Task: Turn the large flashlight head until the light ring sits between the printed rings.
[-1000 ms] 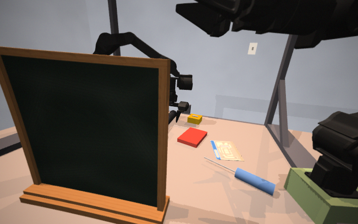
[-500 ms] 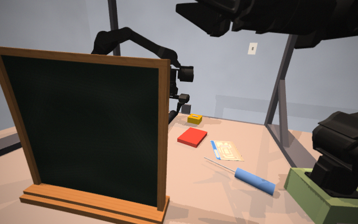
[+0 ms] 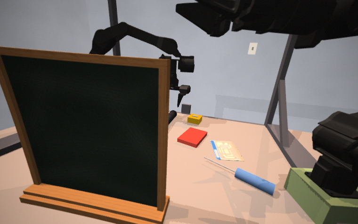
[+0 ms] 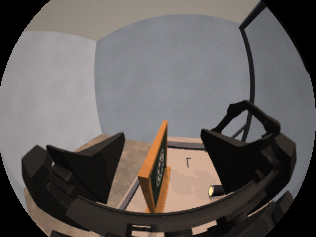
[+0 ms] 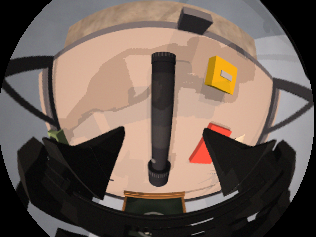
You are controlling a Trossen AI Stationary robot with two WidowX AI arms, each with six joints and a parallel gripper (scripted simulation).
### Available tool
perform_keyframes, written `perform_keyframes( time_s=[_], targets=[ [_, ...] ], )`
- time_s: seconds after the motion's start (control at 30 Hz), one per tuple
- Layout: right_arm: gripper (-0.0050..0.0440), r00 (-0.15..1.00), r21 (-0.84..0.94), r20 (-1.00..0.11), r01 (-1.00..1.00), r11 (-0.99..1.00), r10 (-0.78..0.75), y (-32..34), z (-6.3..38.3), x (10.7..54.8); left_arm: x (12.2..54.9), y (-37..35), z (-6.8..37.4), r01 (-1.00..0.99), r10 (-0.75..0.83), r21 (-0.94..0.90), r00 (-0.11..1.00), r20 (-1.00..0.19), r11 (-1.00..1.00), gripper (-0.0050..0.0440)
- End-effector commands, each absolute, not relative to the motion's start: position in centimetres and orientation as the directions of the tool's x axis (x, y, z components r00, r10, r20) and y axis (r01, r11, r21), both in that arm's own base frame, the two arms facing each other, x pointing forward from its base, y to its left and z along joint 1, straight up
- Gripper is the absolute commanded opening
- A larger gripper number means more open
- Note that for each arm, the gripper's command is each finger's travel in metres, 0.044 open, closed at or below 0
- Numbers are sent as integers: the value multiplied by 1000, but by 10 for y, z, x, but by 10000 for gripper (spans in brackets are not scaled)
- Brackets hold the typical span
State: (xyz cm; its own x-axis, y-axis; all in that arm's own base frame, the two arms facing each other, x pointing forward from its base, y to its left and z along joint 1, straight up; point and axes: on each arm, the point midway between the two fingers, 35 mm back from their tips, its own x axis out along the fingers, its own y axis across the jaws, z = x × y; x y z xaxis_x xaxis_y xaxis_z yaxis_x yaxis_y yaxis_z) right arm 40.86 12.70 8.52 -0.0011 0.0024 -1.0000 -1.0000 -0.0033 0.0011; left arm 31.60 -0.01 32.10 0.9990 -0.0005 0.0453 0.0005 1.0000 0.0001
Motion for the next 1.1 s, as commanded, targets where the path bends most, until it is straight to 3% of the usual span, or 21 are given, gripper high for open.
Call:
perform_keyframes(
  time_s=[0.0, 0.2, 0.63, 0.7, 1.07],
  targets=[
    [440, 49, -49, -999, -999, -3, 20, 128, 107, 412, 315, -1, 328, 3, -3, 1, 998, 60, 1000, 440],
    [440, 79, -78, -997, -996, 34, 27, 124, 112, 413, 315, -1, 328, 3, -3, 1, 998, 60, 1000, 440],
    [440, 437, -355, -894, -826, 437, 99, 93, 165, 424, 315, -1, 328, 3, -3, 1, 998, 61, 1000, 440],
    [440, 437, -355, -894, -826, 437, 99, 93, 165, 424, 315, -1, 328, 3, -3, 1, 998, 61, 1000, 440],
    [440, 722, -442, -682, -530, 723, 112, 63, 226, 413, 315, 0, 329, 3, -3, 0, 998, 63, 1000, 440]
  ],
)
